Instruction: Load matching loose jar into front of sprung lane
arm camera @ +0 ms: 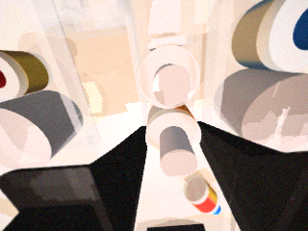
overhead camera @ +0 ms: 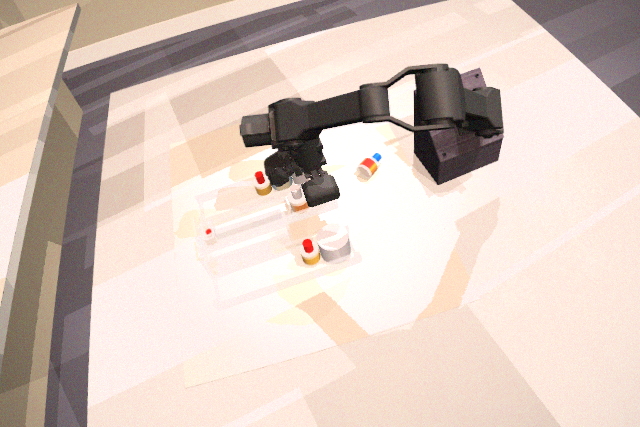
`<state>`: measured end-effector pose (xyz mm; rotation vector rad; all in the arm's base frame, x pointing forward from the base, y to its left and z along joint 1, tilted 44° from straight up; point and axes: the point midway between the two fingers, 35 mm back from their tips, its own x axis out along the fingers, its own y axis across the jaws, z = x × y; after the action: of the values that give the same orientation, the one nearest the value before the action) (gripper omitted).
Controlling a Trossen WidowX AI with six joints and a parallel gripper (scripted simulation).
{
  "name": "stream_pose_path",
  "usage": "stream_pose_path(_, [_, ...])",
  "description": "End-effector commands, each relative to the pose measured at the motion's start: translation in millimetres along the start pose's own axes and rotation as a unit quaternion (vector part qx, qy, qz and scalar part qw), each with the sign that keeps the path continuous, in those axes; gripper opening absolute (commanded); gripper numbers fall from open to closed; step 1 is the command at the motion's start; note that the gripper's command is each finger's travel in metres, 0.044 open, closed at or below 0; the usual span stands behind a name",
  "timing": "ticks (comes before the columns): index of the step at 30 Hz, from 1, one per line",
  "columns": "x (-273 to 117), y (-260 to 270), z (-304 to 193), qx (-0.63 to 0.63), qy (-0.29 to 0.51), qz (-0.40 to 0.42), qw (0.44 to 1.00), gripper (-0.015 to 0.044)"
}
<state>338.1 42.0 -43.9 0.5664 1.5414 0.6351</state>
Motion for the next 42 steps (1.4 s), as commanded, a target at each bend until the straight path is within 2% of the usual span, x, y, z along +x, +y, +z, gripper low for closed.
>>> stream_pose_path(1, [0.3,0.8,3.5,-0.003,-0.007,0.002,1.000,0.0000])
stream_pose_path(42, [9.9,0.4,0.2,-0.003,-0.007,0.003,1.000,0.0000])
